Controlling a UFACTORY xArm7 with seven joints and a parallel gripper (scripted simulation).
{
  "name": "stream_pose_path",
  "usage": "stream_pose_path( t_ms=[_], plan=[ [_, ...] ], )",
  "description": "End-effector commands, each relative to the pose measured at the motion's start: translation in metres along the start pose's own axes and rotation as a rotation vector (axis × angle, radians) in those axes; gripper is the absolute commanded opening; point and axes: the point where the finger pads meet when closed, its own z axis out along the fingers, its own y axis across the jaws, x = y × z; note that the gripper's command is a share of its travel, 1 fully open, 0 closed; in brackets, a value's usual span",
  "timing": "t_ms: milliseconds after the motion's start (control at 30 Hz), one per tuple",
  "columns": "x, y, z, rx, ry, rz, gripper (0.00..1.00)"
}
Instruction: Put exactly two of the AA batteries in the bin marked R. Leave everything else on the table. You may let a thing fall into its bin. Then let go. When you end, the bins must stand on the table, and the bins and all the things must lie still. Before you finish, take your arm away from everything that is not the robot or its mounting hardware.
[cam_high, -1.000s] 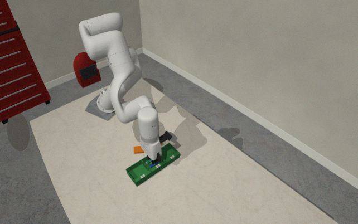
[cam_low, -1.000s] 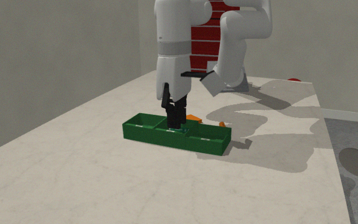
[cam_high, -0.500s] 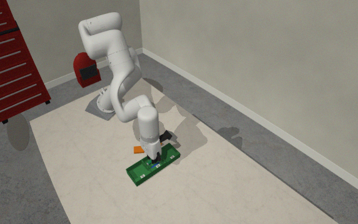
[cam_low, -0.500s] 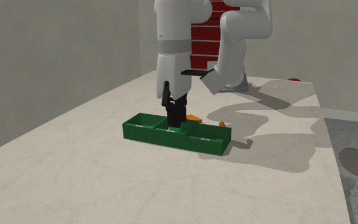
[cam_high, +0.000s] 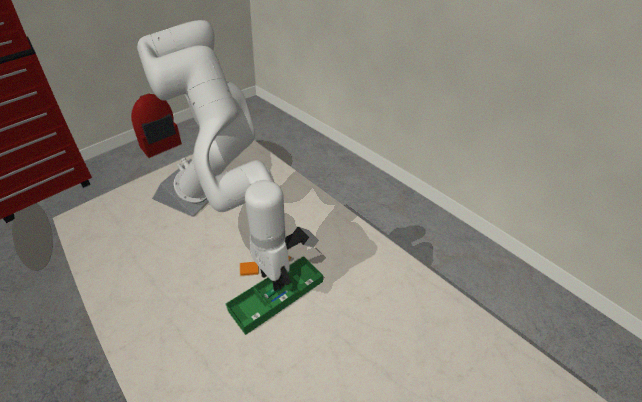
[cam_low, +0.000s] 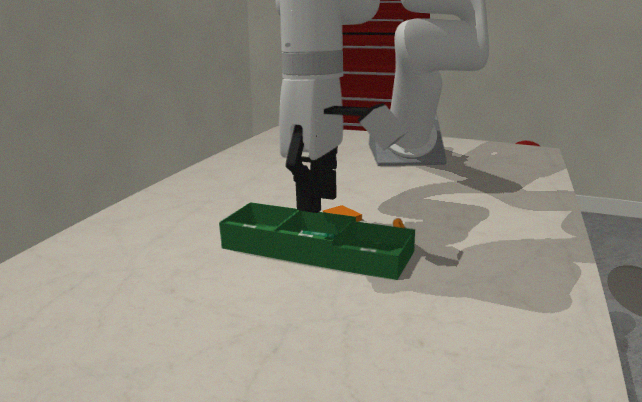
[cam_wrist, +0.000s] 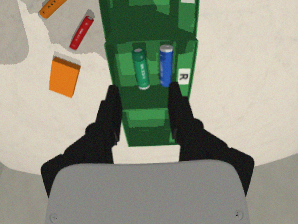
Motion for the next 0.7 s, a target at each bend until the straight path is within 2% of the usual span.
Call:
stream_pose_path(
  t_ms=[0,133,667],
  plan=[
    [-0.001,0.002,-0.016,-0.006,-0.001,0.001,1.00],
    [-0.001,0.002,-0.024,-0.006,-0.001,0.001,1.00],
    [-0.001,0.002,-0.084,-0.006,-0.001,0.001,1.00]
  ],
)
